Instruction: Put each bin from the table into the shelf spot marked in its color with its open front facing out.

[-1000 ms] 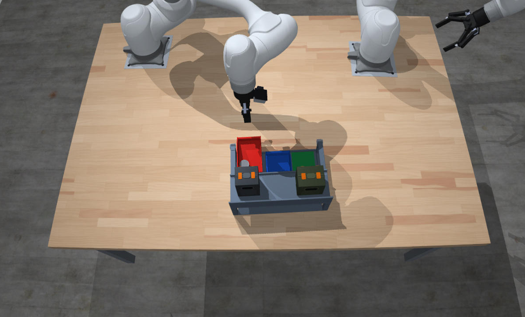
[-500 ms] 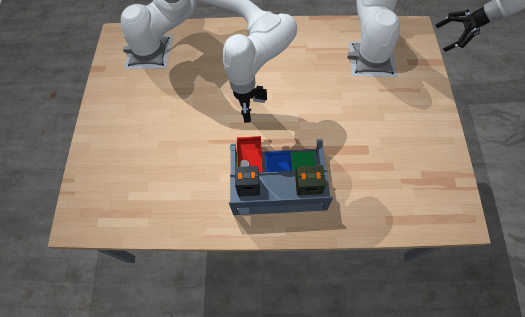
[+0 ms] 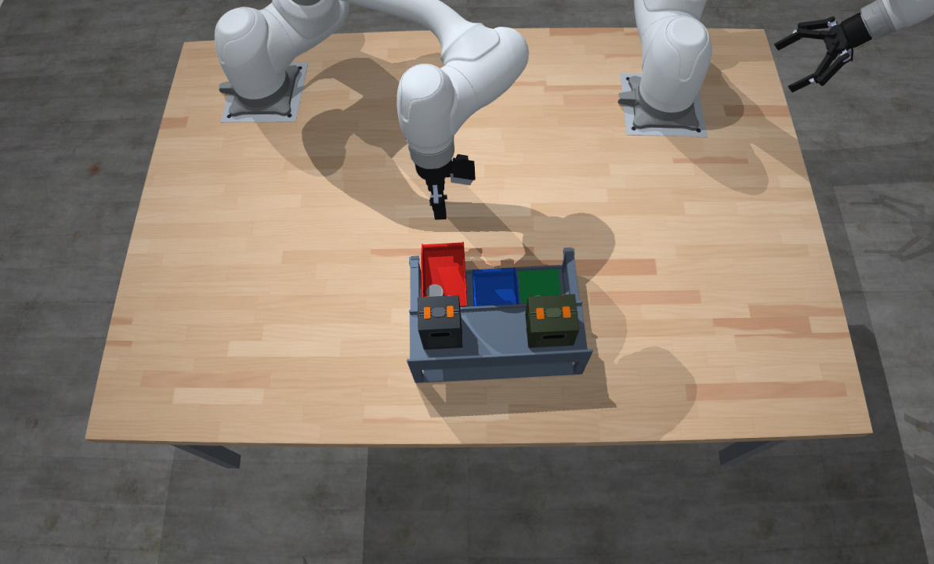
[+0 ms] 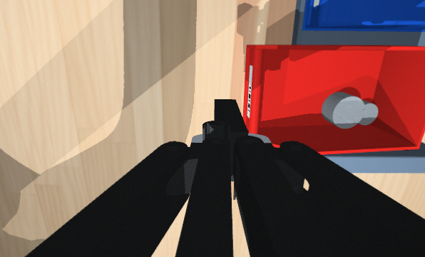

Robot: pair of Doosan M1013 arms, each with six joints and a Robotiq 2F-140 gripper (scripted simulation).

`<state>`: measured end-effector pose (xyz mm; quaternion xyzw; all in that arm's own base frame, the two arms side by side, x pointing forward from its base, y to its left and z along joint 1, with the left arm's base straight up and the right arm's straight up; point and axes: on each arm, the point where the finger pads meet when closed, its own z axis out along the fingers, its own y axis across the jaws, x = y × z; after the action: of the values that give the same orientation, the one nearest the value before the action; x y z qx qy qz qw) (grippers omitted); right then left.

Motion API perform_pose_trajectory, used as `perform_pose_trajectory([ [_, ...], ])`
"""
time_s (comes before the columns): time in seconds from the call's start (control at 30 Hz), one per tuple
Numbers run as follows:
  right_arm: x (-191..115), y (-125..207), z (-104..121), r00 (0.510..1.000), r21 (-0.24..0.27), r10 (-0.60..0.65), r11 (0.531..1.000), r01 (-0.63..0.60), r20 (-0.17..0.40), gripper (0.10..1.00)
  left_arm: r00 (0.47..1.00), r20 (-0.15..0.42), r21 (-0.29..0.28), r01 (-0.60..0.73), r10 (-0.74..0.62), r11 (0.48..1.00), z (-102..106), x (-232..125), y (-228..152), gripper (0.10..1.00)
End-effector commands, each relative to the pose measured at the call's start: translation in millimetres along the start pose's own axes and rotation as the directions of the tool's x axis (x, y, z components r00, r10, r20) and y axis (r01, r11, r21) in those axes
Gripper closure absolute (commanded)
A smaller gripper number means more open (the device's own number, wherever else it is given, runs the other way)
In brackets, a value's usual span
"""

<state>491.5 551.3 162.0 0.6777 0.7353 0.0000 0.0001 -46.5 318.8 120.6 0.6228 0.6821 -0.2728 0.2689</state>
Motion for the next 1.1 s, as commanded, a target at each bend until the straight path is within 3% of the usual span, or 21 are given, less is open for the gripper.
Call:
perform_pose_trajectory([
  [0.0,0.3,0.2,4.0,1.000,-0.001,0.000,1.000,0.000,-0.001,0.999,1.000,-0.001,0.000,0.000,0.000,1.000,-0.4,0.0,-0.1,0.098],
  [1.07,0.1,0.2,89.7,1.000,-0.001,0.000,1.000,0.000,-0.001,0.999,1.000,-0.001,0.000,0.000,0.000,1.000,-0.4,0.0,-0.1,0.098],
])
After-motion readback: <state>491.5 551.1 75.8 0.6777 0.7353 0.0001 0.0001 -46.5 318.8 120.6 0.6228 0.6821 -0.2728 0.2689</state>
